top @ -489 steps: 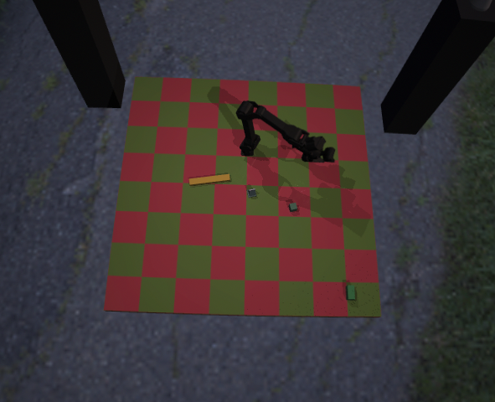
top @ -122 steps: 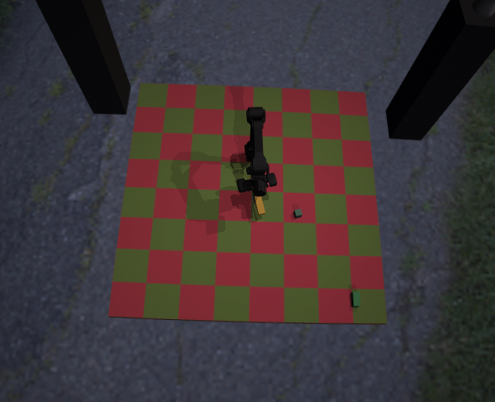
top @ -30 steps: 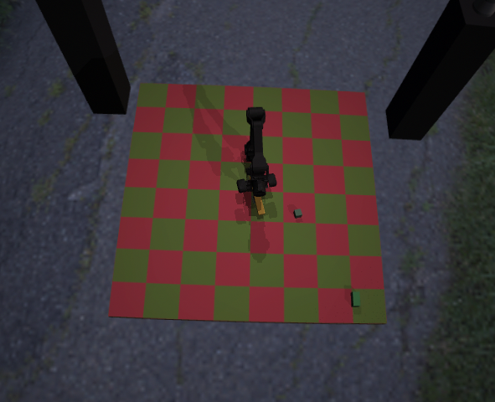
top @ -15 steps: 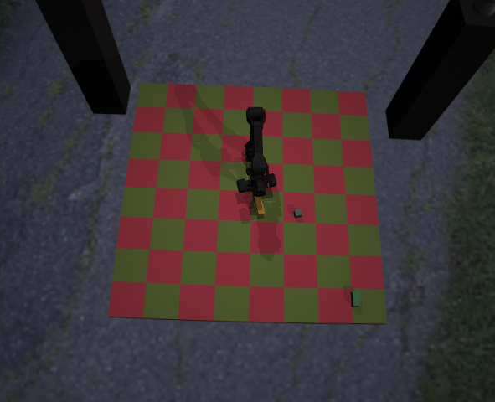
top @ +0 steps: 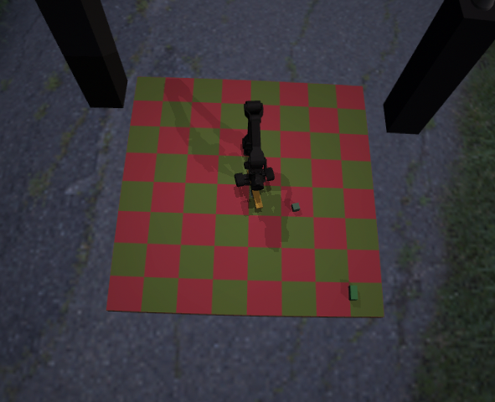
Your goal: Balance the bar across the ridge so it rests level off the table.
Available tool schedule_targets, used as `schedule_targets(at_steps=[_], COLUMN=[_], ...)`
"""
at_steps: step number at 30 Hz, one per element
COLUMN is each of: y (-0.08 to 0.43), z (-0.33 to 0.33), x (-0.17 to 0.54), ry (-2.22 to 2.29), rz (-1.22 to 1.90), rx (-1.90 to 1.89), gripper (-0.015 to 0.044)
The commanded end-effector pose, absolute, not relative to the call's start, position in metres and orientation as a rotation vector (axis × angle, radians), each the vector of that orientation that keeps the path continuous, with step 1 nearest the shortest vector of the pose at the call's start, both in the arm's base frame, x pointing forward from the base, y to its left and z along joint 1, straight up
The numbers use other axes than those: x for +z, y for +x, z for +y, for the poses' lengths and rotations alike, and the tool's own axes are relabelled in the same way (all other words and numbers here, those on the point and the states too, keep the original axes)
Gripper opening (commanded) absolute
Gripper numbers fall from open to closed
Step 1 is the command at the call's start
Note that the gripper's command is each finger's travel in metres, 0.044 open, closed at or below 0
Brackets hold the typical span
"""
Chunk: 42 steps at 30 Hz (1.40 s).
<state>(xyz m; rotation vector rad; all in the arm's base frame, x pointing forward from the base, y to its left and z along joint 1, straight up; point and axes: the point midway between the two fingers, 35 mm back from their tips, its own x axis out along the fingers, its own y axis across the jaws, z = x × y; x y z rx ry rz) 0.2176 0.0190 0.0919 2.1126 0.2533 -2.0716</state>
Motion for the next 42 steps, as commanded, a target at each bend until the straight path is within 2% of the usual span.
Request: schedule_targets(at_steps=[1,24,30,31,42], y=[0.2176,0.2176,0.2176,0.2176,0.2176], z=[0.0190,0.0190,0.0190,0.0190,0.0190], x=[0.0918,0.0918,0.0918,0.0918,0.0918], ry=[2.112,2.112,2.112,2.112,2.112], rz=[0.253,0.253,0.253,0.253,0.253], rx=[-2.072,-2.072,-2.072,-2.072,-2.072], gripper=[0.0000,0.0000,0.0158,0.0167,0.0167])
